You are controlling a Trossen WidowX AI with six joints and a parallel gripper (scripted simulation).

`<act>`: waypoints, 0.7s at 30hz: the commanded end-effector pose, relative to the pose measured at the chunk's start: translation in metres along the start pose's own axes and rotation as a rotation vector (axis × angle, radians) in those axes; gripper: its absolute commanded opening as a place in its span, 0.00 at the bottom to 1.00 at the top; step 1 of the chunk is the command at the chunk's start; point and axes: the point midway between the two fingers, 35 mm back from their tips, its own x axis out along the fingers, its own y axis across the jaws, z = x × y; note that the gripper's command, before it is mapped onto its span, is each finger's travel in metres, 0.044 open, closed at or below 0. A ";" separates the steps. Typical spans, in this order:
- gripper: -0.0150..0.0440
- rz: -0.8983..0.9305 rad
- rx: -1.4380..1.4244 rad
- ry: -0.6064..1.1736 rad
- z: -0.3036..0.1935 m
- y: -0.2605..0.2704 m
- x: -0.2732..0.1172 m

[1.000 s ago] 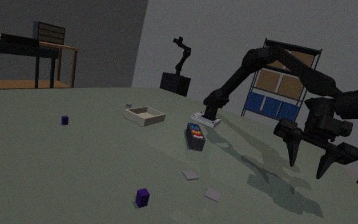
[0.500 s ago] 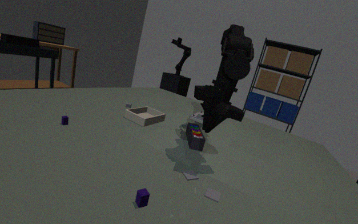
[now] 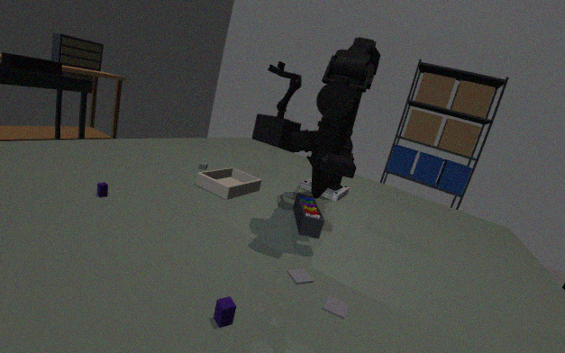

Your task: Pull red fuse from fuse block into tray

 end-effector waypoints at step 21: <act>0.38 -0.001 0.007 0.006 -0.003 -0.002 0.024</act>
